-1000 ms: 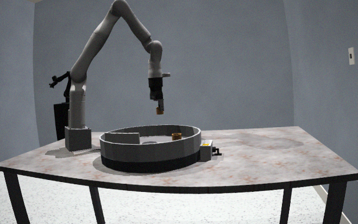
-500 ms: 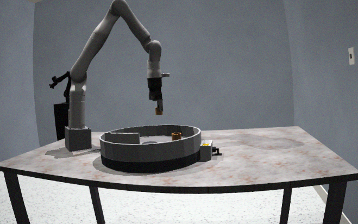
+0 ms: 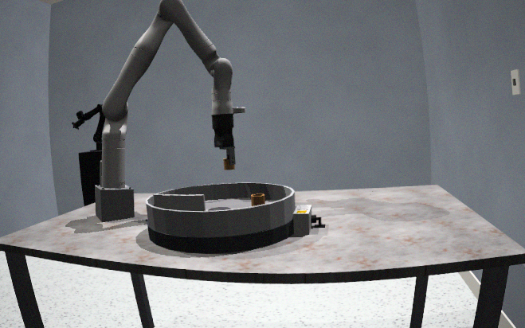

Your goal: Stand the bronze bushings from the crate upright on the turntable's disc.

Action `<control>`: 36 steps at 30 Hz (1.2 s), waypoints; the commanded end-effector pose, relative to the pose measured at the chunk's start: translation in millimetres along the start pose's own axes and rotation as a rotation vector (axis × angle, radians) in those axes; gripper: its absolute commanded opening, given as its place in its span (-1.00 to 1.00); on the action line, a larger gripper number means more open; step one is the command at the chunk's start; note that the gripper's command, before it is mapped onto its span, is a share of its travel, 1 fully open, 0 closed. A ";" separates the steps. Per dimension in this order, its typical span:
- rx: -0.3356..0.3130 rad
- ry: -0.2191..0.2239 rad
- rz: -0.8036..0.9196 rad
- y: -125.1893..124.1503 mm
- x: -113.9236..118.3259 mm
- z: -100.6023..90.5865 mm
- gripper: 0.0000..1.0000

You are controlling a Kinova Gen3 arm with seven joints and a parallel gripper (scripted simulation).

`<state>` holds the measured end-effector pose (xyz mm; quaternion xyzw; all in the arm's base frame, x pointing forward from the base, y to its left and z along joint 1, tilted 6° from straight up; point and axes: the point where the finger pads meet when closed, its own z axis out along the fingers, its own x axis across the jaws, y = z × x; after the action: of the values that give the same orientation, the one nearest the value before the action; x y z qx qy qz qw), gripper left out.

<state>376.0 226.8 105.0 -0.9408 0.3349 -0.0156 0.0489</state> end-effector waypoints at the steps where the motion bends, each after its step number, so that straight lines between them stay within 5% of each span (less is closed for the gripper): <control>1: 0.002 0.003 0.018 10.9 12.7 -2.3 -1.00; 36: 0.002 0.003 0.018 136.1 113.9 -2.3 -1.00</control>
<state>376.5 63.5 93.0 -0.9428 0.3292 -0.0166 0.0489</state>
